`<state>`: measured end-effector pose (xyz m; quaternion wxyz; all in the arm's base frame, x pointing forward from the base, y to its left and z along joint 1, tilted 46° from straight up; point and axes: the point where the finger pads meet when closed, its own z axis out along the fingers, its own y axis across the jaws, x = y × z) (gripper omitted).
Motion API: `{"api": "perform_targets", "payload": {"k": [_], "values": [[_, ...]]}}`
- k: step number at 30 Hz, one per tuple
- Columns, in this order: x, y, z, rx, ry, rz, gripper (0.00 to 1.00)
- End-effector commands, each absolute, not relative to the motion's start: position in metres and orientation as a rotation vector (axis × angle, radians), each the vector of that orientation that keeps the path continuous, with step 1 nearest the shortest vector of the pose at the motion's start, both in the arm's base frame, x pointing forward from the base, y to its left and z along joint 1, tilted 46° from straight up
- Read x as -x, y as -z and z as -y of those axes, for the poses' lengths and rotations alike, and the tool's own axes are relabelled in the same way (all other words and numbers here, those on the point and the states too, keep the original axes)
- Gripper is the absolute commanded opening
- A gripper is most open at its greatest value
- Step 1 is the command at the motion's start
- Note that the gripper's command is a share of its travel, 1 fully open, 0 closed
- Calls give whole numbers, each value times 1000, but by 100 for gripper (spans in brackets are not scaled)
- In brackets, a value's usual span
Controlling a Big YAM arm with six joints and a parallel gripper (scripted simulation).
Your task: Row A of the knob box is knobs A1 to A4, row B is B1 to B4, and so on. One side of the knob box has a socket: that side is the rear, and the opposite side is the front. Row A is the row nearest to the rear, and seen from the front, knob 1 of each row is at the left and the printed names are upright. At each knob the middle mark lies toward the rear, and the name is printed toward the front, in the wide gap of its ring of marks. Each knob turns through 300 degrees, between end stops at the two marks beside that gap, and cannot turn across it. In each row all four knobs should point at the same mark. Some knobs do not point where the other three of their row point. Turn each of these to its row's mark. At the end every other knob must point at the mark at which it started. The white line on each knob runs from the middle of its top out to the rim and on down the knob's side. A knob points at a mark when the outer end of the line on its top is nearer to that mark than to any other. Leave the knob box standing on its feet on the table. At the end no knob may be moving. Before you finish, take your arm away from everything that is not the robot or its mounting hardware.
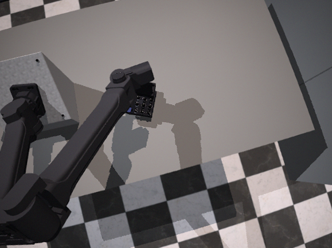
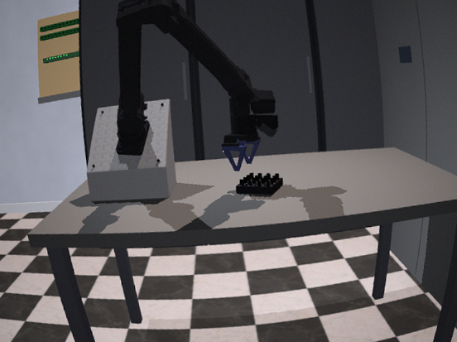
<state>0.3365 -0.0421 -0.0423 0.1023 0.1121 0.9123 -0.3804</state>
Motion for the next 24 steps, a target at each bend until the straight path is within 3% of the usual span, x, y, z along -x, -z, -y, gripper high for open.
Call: {"api": "perform_targets", "payload": {"k": [1,16,24], "values": [[-344,36,28,-320,1077,-2656,100],[-344,36,28,-318,1078,-2656,100],[-352,41,21,-30,1148,-2754,100]]}}
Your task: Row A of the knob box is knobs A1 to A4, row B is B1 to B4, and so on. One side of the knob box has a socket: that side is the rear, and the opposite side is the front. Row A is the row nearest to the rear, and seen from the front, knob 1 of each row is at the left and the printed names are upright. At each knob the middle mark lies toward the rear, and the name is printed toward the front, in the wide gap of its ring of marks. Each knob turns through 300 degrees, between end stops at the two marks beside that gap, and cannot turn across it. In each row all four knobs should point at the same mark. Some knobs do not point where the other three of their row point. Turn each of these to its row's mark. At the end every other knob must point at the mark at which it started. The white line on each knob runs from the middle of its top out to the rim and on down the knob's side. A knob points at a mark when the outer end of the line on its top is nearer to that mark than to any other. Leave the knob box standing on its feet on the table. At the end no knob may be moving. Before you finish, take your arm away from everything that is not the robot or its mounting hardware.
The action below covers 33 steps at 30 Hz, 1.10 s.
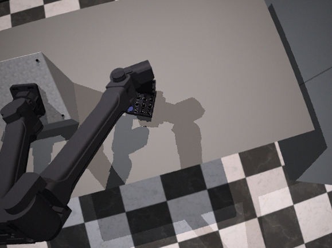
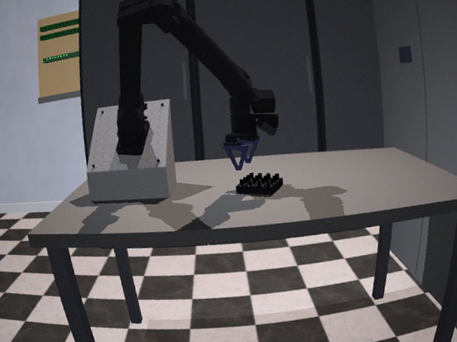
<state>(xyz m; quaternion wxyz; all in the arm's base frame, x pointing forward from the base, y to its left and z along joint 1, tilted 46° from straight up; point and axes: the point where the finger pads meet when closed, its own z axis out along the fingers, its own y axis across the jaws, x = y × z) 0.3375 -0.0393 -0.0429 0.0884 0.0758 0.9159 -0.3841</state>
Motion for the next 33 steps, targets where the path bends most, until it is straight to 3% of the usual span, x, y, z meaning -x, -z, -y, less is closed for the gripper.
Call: {"api": "perform_targets", "payload": {"k": [1,33], "values": [[-353,41,21,3,1153,-2762,100],[-359,47,1,1087,1263,-2825,100]]}}
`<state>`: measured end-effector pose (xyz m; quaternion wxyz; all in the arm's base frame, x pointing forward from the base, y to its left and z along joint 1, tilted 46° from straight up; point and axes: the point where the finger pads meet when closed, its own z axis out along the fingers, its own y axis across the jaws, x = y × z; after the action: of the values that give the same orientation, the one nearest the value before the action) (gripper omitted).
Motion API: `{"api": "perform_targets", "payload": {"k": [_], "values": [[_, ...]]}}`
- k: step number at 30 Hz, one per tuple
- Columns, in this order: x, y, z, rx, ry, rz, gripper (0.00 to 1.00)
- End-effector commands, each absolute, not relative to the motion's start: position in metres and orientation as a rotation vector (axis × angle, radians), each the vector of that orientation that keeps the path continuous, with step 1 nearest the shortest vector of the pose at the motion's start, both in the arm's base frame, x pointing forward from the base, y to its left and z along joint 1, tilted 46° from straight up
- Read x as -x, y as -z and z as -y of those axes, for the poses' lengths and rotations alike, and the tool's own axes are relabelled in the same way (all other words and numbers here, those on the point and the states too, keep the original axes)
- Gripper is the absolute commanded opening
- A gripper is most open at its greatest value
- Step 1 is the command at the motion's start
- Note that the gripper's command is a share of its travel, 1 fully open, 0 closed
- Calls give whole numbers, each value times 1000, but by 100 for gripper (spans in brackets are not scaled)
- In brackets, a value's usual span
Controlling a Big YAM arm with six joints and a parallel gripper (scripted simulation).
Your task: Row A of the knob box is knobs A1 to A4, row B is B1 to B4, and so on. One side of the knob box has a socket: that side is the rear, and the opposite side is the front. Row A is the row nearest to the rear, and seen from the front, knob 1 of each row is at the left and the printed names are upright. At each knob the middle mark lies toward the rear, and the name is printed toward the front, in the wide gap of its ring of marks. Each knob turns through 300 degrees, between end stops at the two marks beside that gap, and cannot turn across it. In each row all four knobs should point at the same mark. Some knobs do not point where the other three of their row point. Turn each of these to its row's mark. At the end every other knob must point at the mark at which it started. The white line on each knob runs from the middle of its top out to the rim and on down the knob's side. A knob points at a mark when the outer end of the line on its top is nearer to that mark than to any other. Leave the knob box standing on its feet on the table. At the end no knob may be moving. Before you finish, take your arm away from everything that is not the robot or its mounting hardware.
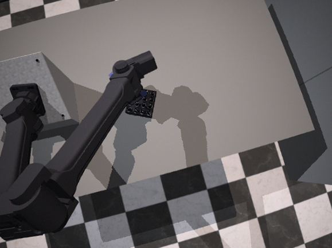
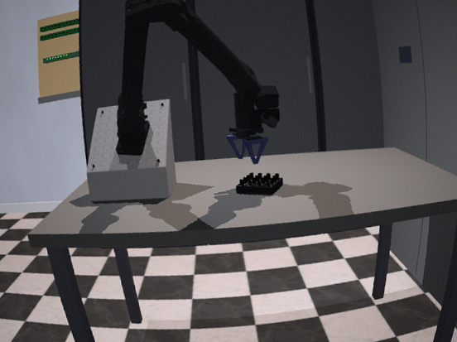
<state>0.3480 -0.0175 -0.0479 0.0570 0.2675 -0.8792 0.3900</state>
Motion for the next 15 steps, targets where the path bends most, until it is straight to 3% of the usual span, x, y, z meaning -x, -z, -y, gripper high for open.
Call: {"api": "perform_targets", "payload": {"k": [1,15], "values": [[-358,47,0,-1020,-1151,2569,100],[-364,49,-10,-1370,-1065,2297,100]]}}
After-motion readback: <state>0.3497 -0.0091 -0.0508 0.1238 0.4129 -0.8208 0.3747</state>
